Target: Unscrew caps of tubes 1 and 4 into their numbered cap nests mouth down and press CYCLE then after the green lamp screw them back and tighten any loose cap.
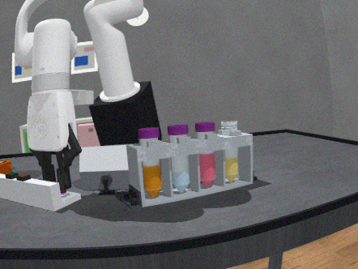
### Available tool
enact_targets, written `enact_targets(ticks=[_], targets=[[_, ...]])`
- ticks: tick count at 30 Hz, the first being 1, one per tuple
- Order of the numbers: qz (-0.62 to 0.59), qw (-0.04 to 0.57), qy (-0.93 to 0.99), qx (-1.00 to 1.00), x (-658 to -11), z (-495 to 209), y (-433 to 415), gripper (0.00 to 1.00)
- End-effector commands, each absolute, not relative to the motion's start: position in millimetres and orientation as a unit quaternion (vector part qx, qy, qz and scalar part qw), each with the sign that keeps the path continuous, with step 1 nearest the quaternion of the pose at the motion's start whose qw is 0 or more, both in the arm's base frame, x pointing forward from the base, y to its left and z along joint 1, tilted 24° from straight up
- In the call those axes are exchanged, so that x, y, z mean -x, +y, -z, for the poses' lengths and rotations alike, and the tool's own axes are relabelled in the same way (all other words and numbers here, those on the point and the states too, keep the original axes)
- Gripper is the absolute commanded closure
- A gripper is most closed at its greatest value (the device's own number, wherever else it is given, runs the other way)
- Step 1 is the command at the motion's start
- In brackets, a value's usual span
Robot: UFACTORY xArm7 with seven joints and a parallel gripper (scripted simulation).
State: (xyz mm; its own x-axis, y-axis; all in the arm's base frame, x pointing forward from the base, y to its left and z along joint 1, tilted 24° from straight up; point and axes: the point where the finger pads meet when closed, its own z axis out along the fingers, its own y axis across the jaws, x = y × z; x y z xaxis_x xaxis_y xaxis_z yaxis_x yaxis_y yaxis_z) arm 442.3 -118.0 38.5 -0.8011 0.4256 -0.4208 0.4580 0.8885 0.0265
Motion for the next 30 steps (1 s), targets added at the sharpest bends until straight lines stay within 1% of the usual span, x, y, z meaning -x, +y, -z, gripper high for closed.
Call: enact_targets(ticks=[1,30], targets=[[0.029,0.207,0.950,-0.231,-443.5,-38.9,-118.0,1.00],[0.029,0.207,0.950,-0.231,-441.0,-37.9,-119.0,1.00]])
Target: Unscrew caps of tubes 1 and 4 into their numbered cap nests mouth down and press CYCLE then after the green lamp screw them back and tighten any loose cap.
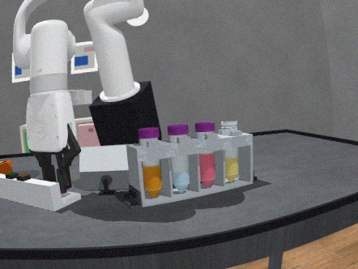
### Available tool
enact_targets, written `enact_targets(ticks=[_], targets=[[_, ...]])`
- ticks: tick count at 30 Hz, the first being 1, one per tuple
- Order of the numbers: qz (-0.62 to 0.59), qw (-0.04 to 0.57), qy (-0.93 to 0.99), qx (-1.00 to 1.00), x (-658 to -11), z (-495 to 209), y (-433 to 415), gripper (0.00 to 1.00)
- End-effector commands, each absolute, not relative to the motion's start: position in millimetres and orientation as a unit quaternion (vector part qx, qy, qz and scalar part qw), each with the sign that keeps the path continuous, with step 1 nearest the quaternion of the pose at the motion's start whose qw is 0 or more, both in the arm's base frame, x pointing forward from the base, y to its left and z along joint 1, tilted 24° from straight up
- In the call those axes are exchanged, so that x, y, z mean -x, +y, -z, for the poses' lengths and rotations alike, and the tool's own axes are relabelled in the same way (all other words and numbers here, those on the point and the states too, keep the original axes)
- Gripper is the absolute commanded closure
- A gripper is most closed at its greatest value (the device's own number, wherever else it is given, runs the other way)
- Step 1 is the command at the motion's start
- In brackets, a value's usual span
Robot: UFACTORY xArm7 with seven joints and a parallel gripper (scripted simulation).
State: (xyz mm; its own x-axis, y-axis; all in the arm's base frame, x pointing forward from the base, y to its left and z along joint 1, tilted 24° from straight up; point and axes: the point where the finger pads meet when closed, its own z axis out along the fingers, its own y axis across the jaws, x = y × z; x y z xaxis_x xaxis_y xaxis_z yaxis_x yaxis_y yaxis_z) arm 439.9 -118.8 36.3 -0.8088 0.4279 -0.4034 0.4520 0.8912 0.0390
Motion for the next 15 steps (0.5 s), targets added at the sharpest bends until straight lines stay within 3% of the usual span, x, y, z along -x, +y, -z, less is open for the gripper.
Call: enact_targets(ticks=[1,15], targets=[[0.029,0.207,0.950,-0.231,-441.2,-37.4,-119.1,1.00],[0.029,0.207,0.950,-0.231,-443.4,-31.9,-120.1,1.00]])
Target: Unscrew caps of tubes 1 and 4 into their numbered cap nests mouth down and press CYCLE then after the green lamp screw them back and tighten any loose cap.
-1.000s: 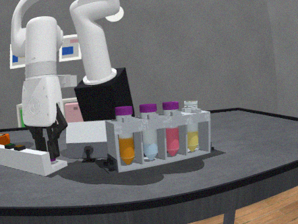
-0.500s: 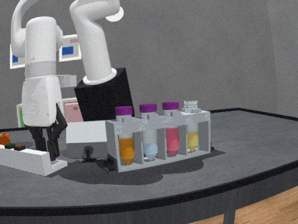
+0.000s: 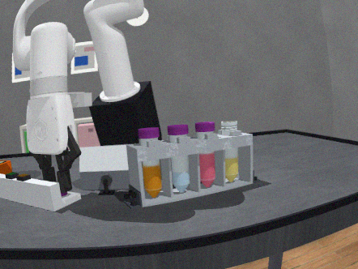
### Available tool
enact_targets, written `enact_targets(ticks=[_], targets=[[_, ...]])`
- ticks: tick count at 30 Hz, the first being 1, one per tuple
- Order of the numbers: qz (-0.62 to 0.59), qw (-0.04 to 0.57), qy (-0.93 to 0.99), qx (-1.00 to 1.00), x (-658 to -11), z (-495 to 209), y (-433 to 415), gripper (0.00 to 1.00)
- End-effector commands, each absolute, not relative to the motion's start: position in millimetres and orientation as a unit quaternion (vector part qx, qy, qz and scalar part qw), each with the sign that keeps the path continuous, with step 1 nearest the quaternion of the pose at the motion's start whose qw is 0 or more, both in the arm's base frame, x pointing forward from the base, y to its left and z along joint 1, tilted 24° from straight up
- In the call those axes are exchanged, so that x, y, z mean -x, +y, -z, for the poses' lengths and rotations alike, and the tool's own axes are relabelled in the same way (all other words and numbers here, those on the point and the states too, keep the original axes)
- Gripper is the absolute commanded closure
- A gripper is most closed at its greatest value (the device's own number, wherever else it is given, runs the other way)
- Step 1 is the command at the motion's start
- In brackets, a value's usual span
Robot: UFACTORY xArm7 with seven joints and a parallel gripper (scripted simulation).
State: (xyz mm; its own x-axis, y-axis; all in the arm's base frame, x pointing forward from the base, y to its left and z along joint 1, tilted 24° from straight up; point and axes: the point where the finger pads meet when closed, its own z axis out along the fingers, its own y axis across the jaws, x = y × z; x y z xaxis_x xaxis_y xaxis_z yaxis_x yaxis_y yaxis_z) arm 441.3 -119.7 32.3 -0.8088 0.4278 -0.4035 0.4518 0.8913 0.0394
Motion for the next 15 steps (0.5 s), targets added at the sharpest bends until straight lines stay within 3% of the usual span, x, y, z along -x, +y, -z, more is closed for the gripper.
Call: enact_targets(ticks=[1,15], targets=[[0.029,0.207,0.950,-0.231,-443.6,-31.5,-120.2,1.00],[0.029,0.207,0.950,-0.231,-444.7,-28.7,-120.6,1.00]])
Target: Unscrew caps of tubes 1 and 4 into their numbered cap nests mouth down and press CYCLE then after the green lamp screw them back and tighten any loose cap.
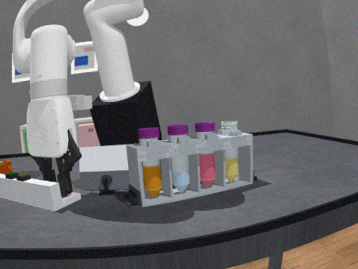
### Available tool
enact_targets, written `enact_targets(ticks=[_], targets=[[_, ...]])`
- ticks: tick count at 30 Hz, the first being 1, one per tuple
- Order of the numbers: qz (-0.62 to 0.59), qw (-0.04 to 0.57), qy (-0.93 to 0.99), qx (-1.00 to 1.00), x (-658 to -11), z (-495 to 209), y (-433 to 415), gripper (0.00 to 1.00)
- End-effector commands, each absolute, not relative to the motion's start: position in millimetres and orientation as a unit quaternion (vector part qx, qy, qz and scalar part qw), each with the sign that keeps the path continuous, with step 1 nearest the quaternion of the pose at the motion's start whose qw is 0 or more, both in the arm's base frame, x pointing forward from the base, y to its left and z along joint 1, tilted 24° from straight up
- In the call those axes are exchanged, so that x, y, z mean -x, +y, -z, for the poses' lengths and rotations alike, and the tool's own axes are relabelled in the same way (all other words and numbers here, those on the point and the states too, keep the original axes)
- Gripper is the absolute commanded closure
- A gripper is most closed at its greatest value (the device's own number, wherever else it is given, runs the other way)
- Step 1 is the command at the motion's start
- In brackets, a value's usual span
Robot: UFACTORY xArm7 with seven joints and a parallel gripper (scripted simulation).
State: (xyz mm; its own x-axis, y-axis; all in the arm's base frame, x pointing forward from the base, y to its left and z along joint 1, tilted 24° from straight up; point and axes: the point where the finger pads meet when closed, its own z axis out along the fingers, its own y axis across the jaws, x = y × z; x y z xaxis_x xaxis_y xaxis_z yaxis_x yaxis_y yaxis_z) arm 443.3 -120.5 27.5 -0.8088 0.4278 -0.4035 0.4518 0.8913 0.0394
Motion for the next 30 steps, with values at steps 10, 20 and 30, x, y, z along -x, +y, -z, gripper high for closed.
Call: enact_targets(ticks=[10,20,30], targets=[[0.029,0.207,0.950,-0.231,-445,-29,-121,0.54],[0.029,0.207,0.950,-0.231,-435,-52,-117,0.54],[0.029,0.207,0.950,-0.231,-420,-88,-111,0.54]])
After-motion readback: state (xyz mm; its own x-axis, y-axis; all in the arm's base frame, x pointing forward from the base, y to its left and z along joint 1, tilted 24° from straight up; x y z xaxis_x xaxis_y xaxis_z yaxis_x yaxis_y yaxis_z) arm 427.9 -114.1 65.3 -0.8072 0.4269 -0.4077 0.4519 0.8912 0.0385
